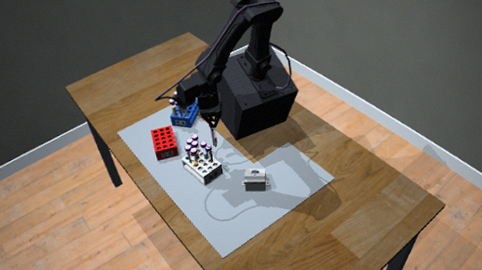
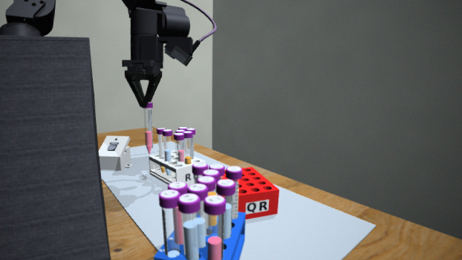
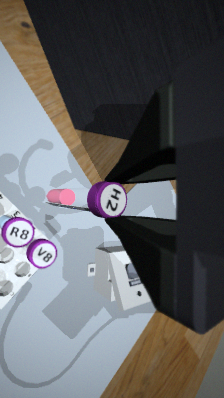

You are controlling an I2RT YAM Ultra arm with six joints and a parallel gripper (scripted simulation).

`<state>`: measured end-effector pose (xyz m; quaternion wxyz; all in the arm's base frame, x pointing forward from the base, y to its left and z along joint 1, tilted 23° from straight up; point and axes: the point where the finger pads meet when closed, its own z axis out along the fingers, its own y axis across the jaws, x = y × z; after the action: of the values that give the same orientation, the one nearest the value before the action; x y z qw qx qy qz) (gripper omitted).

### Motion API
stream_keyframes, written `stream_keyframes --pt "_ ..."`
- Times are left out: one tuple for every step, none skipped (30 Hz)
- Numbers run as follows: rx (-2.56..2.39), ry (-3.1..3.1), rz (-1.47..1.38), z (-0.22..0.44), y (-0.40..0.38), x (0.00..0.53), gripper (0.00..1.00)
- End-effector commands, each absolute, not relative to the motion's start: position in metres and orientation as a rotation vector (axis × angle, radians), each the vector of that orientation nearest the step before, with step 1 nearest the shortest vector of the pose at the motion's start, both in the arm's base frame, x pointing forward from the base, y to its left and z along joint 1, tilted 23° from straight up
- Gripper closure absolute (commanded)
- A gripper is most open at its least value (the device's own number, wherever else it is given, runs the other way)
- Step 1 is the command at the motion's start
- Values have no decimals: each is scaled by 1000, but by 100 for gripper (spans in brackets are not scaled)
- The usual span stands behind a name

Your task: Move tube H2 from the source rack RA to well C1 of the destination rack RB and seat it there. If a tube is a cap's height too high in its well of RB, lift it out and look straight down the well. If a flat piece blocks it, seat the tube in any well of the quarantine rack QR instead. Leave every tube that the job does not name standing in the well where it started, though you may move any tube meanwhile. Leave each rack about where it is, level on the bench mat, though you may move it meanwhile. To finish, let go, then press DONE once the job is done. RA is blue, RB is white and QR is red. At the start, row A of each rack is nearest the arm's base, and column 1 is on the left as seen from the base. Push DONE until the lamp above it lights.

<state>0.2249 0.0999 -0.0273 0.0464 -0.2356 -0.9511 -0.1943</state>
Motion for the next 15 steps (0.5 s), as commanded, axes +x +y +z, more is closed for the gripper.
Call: stream_keyframes --pt "-784 -2910 -590 -22 102 226 100" --pt "-784 -2903 -584 -23 104 222 100" --pt "-784 -2903 -584 -22 107 221 100" --pt "-784 -2902 -583 -21 110 219 100" --pt "-785 -2899 -581 -19 112 217 100" --pt "-785 -2896 -577 -18 115 215 100" --pt "-785 -2895 -576 -17 118 214 100" --pt "-786 -2894 -575 -16 121 212 100" --pt "-785 -2901 -583 -13 124 215 100" --pt "-784 -2904 -587 -11 128 215 100" --pt "-785 -2902 -585 -11 130 213 100" --pt "-785 -2900 -583 -10 133 211 100" --pt "-785 -2899 -581 -8 136 209 100" --pt "-782 -2919 -610 0 140 222 100" --pt "-785 -2902 -586 -6 139 221 100"
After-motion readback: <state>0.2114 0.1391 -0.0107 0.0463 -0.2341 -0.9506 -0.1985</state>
